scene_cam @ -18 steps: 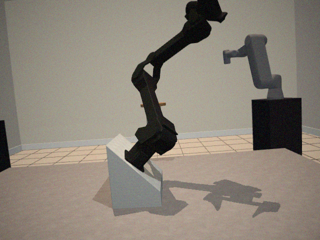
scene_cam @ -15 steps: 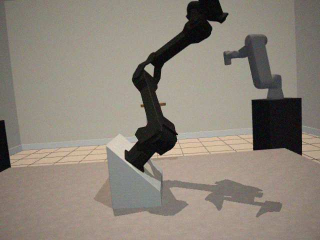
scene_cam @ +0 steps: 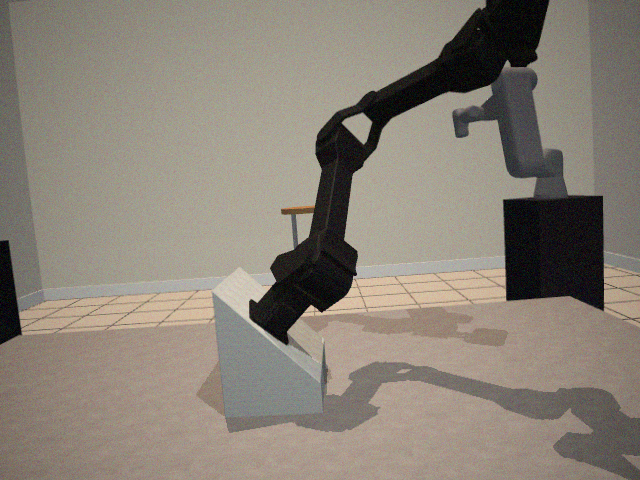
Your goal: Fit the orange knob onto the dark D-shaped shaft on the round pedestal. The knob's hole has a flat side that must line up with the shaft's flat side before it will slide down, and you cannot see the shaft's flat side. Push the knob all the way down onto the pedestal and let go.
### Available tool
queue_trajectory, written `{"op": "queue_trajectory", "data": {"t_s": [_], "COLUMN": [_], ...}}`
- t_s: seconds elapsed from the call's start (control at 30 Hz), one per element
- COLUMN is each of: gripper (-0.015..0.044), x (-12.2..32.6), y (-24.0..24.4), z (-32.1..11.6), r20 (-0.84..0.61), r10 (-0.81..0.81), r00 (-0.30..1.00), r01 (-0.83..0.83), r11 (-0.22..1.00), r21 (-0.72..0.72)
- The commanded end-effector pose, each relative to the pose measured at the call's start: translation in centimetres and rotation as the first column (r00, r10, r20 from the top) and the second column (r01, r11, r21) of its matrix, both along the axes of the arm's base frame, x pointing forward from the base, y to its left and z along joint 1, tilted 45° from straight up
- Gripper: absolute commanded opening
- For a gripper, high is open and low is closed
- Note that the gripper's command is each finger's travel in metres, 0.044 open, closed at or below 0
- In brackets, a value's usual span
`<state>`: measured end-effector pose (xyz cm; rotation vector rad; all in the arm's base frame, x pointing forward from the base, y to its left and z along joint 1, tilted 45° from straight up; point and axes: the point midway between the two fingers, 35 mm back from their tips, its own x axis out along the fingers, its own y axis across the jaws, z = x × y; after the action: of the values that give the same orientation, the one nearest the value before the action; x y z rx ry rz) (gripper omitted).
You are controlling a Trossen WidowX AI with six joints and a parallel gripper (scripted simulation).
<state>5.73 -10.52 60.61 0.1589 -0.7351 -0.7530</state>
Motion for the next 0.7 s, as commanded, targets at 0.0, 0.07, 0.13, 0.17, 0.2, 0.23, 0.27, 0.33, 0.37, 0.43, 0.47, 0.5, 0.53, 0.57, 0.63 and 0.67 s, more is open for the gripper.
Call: {"op": "queue_trajectory", "data": {"t_s": [0.0, 0.07, 0.13, 0.17, 0.2, 0.23, 0.27, 0.33, 0.37, 0.43, 0.47, 0.5, 0.53, 0.57, 0.63, 0.67], "gripper": [0.044, 0.044, 0.044, 0.044, 0.044, 0.044, 0.044, 0.044, 0.044, 0.044, 0.044, 0.044, 0.044, 0.044, 0.044, 0.044], "x": [7.0, 10.1, 13.1, 14.5, 16.0, 17.4, 18.7, 21.3, 22.5, 24.4, 24.6, 26.1, 26.1, 27.1, 28.7, 29.3], "y": [2.4, 3.2, 3.9, 4.2, 4.5, 4.7, 4.9, 5.2, 5.3, 5.3, 5.2, 5.2, 5.2, 5.3, 5.4, 5.5], "z": [-1.2, -2.2, -3.6, -4.4, -5.3, -6.3, -7.4, -9.7, -10.9, -13.8, -14.0, -16.6, -16.7, -18.1, -21.0, -22.4], "r20": [-0.102, -0.155, -0.21, -0.238, -0.266, -0.293, -0.319, -0.367, -0.388, -0.459, -0.464, -0.516, -0.517, -0.53, -0.543, -0.544], "r10": [0.113, 0.168, 0.224, 0.252, 0.281, 0.311, 0.34, 0.4, 0.43, 0.428, 0.428, 0.441, 0.442, 0.476, 0.544, 0.577], "r00": [0.988, 0.974, 0.952, 0.938, 0.922, 0.904, 0.885, 0.84, 0.815, 0.779, 0.776, 0.734, 0.733, 0.702, 0.64, 0.609], "r01": [-0.119, -0.178, -0.236, -0.265, -0.293, -0.32, -0.346, -0.39, -0.409, -0.395, -0.394, -0.39, -0.389, -0.4, -0.41, -0.408], "r11": [0.991, 0.983, 0.971, 0.964, 0.956, 0.947, 0.937, 0.915, 0.902, 0.903, 0.903, 0.896, 0.896, 0.879, 0.839, 0.816], "r21": [-0.053, -0.053, -0.037, -0.023, -0.006, 0.016, 0.042, 0.105, 0.142, 0.171, 0.173, 0.212, 0.213, 0.259, 0.357, 0.409]}}
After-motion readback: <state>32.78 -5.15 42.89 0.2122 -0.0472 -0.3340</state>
